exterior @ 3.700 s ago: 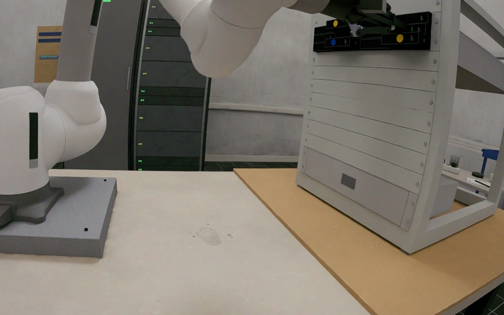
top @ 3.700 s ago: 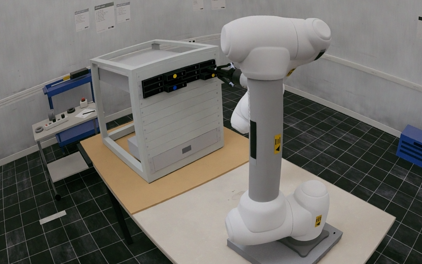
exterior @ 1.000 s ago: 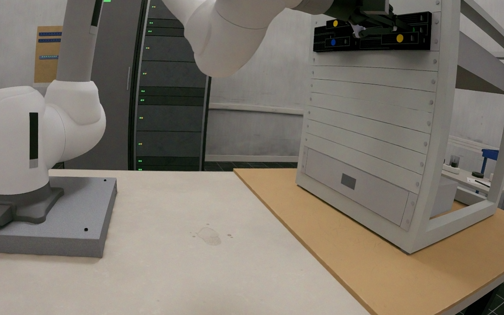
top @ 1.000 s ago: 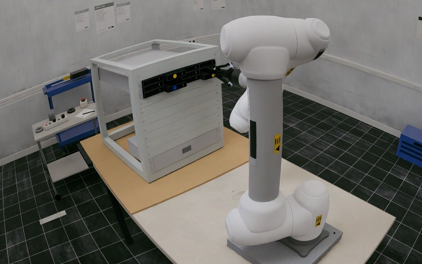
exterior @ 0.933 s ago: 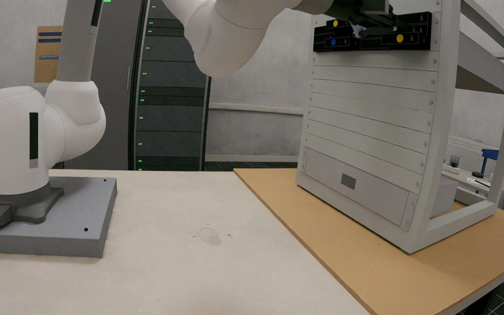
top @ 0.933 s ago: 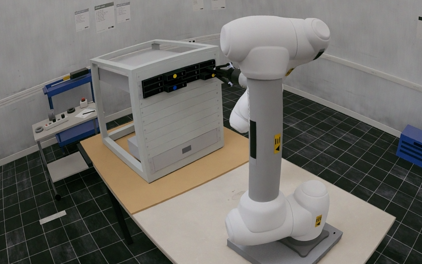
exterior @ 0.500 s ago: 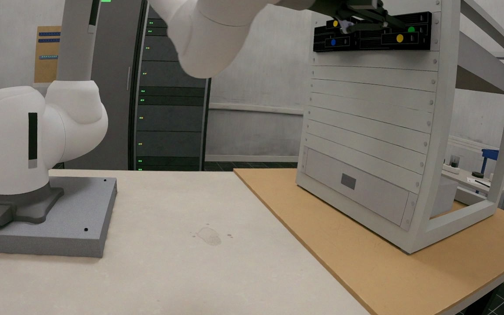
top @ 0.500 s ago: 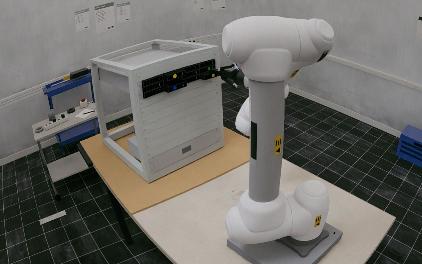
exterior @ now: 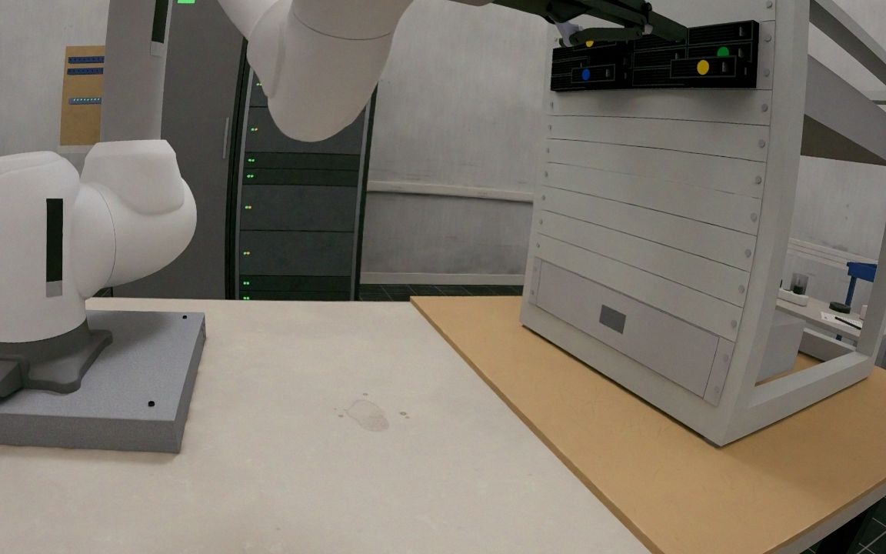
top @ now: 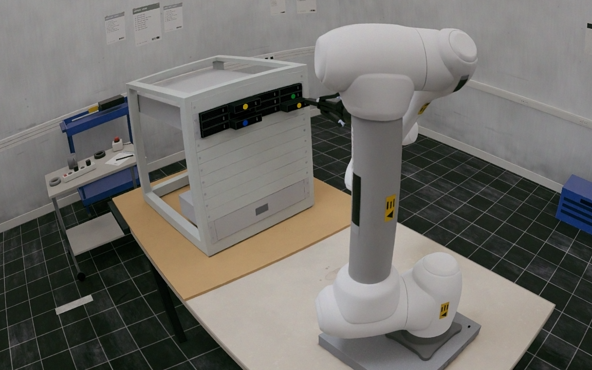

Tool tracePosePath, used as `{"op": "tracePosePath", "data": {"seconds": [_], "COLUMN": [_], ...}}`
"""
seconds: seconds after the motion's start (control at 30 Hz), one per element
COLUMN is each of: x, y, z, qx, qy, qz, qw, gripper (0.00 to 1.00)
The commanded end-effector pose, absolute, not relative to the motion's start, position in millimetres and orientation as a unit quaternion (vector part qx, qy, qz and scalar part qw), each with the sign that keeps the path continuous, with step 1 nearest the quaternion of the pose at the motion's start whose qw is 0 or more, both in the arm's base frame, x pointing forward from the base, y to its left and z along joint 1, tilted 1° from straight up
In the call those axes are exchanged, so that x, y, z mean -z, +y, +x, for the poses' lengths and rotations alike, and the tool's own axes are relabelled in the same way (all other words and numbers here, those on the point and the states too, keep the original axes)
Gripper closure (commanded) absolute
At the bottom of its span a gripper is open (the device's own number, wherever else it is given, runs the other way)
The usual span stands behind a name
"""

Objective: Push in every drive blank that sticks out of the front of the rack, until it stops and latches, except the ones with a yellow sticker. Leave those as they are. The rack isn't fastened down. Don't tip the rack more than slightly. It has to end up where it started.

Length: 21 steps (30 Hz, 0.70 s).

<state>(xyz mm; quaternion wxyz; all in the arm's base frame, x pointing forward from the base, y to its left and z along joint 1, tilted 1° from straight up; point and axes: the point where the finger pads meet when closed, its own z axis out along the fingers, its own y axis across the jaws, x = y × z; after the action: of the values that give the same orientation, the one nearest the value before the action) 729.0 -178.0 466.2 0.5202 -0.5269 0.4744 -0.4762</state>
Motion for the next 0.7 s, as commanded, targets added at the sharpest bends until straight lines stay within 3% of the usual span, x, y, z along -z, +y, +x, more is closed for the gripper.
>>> {"op": "tracePosePath", "data": {"seconds": [0.0, 0.67], "x": [-467, -461], "y": [-178, -136], "z": [729, 725], "qx": [0.477, 0.477], "qy": [0.474, 0.474], "qz": [-0.527, -0.527], "qw": [0.52, 0.52], "gripper": [0.9, 0.9]}}
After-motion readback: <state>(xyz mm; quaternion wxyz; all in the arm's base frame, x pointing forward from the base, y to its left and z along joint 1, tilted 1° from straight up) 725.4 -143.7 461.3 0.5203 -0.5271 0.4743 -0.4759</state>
